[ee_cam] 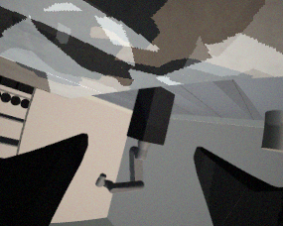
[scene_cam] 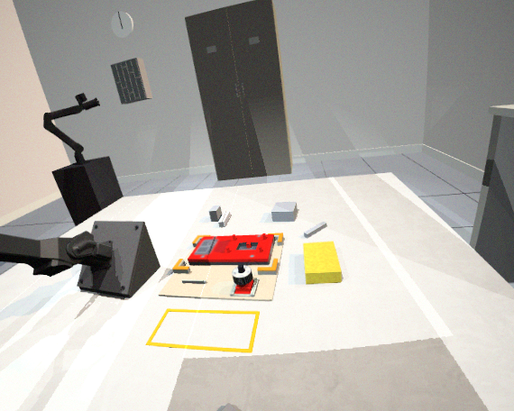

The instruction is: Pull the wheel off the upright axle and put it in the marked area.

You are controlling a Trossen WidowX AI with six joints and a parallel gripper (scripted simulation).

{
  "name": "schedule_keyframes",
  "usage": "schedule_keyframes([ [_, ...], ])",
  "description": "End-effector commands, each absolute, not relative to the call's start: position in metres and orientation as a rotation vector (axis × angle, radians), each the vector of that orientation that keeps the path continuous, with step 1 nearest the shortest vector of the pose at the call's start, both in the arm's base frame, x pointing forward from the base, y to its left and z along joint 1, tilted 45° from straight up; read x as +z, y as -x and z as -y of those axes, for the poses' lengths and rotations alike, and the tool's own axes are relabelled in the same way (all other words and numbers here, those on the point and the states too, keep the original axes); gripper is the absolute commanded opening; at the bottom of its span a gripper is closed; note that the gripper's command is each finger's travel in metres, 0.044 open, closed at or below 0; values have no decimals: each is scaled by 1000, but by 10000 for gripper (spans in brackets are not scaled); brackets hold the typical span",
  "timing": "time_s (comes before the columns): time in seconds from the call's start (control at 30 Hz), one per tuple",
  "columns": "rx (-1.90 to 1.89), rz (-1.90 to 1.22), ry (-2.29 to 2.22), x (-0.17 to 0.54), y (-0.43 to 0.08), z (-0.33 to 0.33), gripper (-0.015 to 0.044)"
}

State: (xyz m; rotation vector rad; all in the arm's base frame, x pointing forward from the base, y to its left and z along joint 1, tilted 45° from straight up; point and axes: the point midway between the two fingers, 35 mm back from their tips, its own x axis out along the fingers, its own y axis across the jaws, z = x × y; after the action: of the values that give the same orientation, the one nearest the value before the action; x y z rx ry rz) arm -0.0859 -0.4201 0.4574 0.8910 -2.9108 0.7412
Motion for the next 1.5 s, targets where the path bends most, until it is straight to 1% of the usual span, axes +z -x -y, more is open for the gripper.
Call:
schedule_keyframes([
  [0.0, 745, 2910, -896, 457, 85, 421, 374],
  [0.1, 801, 2902, -975, 453, 70, 427, 300],
  [0.3, 1052, 2858, -1346, 433, -6, 446, 300],
  [0.53, 1162, 2836, -1769, 393, -112, 452, 300],
  [0.7, 1201, 2840, -1928, 374, -154, 445, 300],
  [0.87, 1238, 2878, -2128, 344, -209, 426, 300],
  [1.03, 1265, 2928, -2258, 317, -249, 407, 300],
  [1.27, 1322, 3143, -2423, 250, -325, 356, 300],
  [1.47, 1362, 3358, -2409, 199, -367, 299, 300],
])
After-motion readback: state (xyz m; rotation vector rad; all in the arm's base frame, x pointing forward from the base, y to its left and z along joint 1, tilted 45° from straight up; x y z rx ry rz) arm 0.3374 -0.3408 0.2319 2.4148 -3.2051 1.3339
